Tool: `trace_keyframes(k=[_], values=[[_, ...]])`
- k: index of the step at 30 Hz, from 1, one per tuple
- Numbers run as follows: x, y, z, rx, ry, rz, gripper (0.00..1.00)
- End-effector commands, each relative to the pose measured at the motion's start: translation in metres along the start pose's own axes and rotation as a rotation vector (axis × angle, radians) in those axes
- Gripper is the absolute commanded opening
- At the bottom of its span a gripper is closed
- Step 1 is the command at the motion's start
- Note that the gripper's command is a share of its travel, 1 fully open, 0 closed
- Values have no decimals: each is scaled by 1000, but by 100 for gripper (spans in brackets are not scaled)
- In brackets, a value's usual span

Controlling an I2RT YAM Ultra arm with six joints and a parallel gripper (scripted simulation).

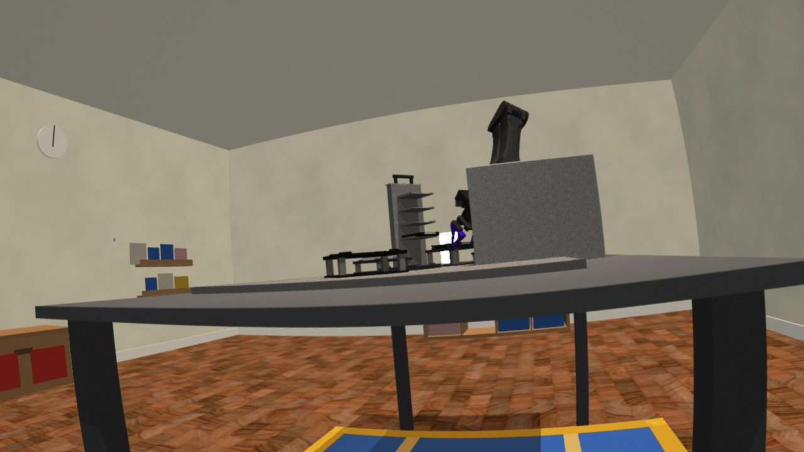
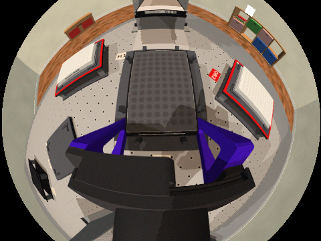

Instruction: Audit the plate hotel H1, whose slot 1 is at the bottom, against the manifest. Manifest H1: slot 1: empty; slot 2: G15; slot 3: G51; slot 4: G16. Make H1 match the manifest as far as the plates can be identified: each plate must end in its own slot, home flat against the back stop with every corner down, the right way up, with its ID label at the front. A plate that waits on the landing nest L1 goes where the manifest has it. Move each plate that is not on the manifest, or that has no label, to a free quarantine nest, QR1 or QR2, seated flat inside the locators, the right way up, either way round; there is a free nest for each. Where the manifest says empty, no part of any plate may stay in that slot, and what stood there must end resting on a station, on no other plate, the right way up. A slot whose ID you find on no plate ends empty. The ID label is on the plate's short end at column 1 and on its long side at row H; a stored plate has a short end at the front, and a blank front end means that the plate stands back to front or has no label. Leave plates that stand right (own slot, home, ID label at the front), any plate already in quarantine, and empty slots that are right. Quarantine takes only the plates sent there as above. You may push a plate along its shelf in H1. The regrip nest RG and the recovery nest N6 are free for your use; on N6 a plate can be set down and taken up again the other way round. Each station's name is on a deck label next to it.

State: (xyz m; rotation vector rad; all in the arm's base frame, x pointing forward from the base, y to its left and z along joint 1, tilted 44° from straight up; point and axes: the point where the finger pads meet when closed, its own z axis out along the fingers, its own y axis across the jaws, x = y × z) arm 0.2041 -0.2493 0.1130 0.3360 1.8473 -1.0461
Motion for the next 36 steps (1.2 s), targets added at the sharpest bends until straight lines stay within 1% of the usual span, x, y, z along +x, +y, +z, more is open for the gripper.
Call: trace_keyframes(k=[1, 9, 36], values=[[1, 0, 0, 0, 3, -2, 86], [0, 0, -1, 0, 3, -2, 86], [-13, 0, -13, 0, 2, -1, 86]])
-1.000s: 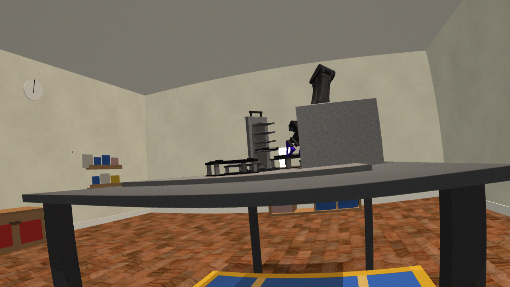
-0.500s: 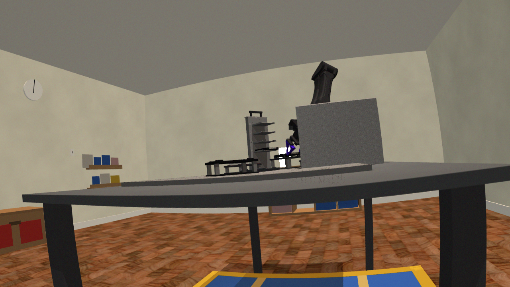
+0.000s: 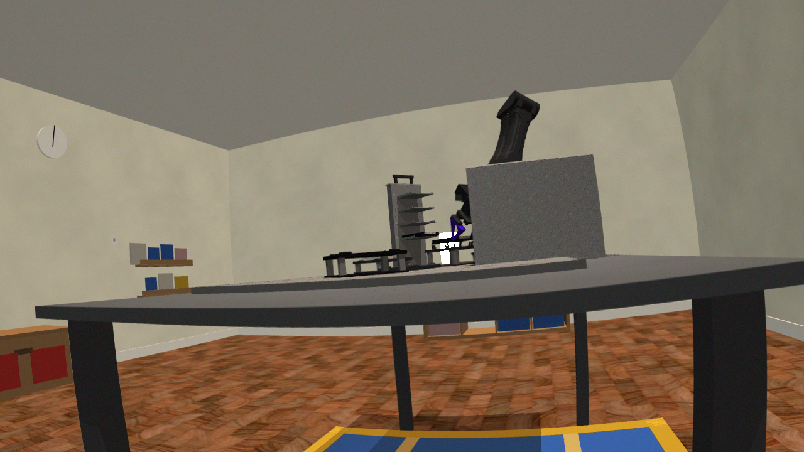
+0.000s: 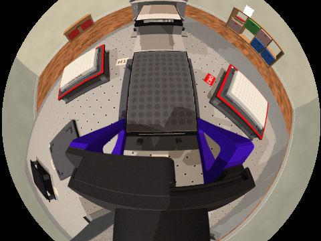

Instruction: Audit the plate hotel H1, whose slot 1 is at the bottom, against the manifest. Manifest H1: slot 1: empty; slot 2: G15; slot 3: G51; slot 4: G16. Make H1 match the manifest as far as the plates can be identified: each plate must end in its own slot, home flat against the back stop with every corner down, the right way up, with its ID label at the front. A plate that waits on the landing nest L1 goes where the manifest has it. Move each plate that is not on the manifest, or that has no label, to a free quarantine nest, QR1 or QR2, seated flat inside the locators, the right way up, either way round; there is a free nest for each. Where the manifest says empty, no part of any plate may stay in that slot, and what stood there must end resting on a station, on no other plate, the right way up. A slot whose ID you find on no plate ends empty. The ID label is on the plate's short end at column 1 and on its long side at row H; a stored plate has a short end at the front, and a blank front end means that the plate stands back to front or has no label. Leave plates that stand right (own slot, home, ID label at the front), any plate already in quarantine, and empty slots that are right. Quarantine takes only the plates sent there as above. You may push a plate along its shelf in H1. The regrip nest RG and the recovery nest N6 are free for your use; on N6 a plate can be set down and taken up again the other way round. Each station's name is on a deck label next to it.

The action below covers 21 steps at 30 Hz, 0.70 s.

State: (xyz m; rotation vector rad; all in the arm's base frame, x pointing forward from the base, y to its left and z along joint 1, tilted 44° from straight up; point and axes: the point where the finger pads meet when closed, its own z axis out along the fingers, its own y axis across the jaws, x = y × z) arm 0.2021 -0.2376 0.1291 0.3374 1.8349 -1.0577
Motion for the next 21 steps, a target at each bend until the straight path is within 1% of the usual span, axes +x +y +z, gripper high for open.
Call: trace_keyframes(k=[1, 21], values=[[1, 2, -1, -11, 11, -1, 86], [-11, 2, -12, -11, 10, 0, 86]])
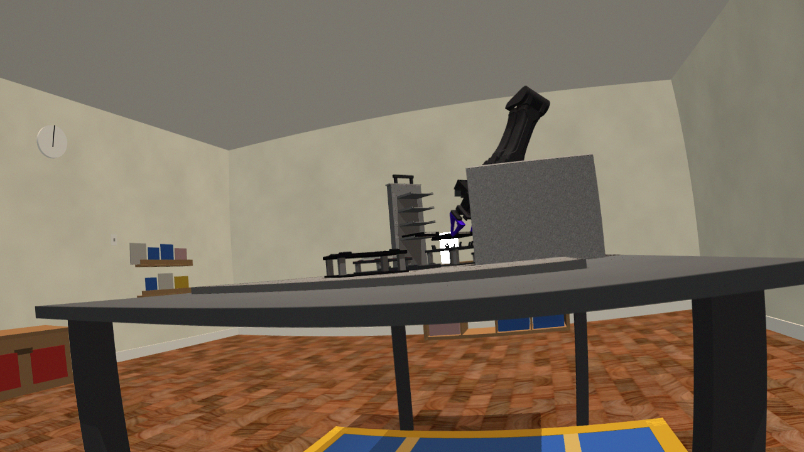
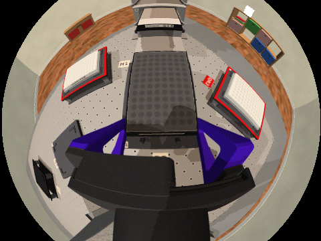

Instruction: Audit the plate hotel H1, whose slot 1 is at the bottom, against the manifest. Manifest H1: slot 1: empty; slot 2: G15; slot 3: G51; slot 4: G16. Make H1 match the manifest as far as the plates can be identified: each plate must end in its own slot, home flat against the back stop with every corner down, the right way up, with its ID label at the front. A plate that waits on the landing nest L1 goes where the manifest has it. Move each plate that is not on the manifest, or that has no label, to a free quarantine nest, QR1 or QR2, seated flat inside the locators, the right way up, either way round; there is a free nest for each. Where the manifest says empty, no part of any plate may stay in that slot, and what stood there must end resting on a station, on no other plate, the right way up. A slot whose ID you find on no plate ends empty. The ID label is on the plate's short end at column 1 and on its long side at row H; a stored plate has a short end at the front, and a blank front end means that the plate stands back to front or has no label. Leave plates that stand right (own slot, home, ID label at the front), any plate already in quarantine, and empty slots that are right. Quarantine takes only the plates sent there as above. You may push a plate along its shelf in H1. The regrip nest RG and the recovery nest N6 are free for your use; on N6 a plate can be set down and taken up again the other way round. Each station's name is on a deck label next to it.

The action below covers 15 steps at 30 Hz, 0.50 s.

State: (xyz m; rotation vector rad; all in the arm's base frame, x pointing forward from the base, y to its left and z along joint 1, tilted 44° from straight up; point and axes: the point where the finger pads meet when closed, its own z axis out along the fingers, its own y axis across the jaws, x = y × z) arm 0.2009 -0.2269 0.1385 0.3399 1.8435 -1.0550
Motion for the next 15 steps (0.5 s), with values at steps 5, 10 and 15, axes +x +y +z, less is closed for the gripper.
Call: trace_keyframes(k=[5, 10, 15], values=[[-5, 1, -5, -8, 2, 0, 86], [-8, 1, -8, -8, 2, 1, 86], [-10, 1, -10, -8, 2, 1, 86]])
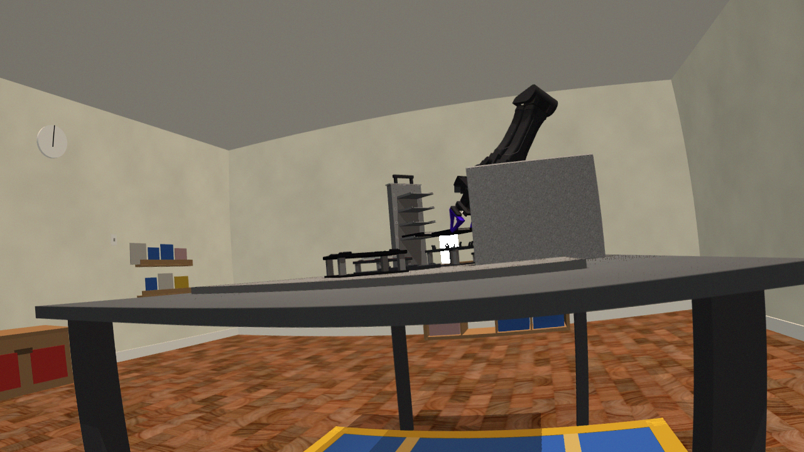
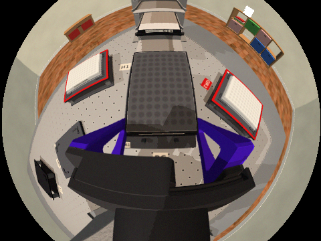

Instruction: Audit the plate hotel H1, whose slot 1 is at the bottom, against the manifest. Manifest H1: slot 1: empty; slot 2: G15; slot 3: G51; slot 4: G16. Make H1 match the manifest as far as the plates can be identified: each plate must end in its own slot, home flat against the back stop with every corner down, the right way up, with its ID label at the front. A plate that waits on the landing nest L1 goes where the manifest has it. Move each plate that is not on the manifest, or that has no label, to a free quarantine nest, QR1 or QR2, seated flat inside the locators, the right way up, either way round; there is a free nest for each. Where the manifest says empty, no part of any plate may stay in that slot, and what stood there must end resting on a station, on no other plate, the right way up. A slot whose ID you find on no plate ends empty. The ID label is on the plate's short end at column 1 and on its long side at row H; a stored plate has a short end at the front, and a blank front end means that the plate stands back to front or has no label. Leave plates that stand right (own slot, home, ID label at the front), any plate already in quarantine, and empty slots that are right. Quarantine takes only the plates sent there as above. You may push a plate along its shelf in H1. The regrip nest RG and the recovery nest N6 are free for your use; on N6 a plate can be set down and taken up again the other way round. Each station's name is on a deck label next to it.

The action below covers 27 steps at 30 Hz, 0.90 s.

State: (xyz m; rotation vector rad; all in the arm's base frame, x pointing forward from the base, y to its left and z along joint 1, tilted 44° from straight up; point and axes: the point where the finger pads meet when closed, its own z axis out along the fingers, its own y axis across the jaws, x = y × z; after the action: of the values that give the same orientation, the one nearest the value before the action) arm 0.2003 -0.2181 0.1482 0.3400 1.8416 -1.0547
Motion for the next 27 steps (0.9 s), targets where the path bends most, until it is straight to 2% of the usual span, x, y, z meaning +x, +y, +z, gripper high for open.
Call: trace_keyframes(k=[1, 27], values=[[-1, 1, -2, -8, 4, 0, 86], [-19, 1, -20, -8, 4, 1, 86]])
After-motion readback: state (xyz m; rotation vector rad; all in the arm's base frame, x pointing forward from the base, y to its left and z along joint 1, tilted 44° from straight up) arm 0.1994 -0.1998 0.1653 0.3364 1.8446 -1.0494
